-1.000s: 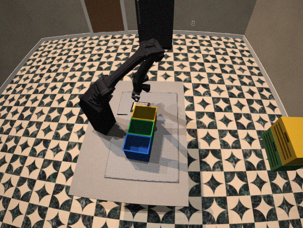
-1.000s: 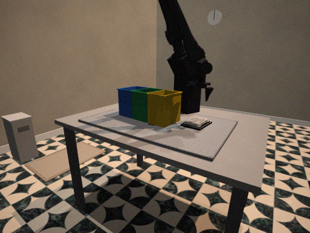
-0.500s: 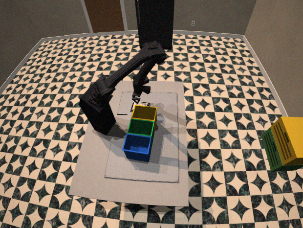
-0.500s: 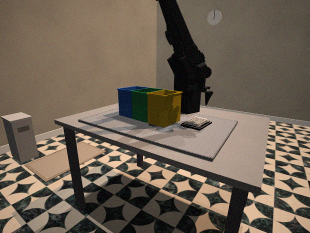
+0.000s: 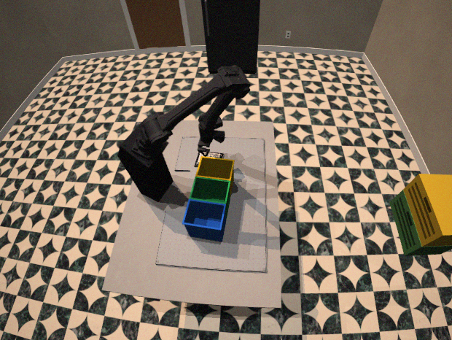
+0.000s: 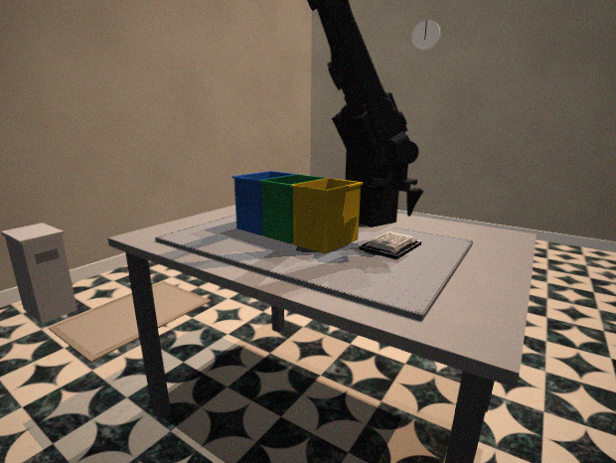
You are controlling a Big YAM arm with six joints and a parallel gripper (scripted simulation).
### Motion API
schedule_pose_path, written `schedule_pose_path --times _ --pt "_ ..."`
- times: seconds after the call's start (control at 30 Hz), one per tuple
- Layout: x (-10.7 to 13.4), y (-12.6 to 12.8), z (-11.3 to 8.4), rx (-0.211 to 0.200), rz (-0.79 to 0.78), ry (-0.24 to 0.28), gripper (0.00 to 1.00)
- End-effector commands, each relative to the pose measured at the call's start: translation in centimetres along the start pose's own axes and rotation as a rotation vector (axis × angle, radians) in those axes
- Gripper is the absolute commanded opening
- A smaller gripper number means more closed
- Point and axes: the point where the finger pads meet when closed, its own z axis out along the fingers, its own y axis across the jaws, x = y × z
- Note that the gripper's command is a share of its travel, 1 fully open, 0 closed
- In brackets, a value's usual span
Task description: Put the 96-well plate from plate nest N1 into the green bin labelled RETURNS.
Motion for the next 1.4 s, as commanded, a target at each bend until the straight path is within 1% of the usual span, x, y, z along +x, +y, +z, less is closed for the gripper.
schedule_pose_path --times 0.0,0.23,0.3,0.33,0.37,0.4,0.8,0.87,0.9,0.97,1.37 --pt "-0.3 -0.1 1.0 -0.001 0.0 -0.003 1.0" --pt "-0.3 -0.2 2.2 -0.001 0.0 -0.003 1.0" --pt "-0.3 -0.2 2.2 -0.001 0.0 -0.003 1.0" --pt "-1.6 0.8 1.4 -0.025 0.007 -0.03 1.0" --pt "-0.7 0.1 2.3 -0.007 0.004 -0.011 1.0" --pt "-0.3 -0.2 2.7 -0.001 -0.001 -0.003 1.0" --pt "-0.2 -0.2 4.7 -0.001 -0.001 -0.003 1.0" --pt "-0.2 -0.2 4.7 -0.001 -0.001 -0.003 1.0" --pt "-1.6 0.8 3.9 -0.024 0.005 -0.031 1.0" --pt "-0.2 -0.2 5.2 -0.001 -0.001 -0.003 1.0" --pt "-0.2 -0.2 7.2 0.0 -0.001 -0.003 1.0"
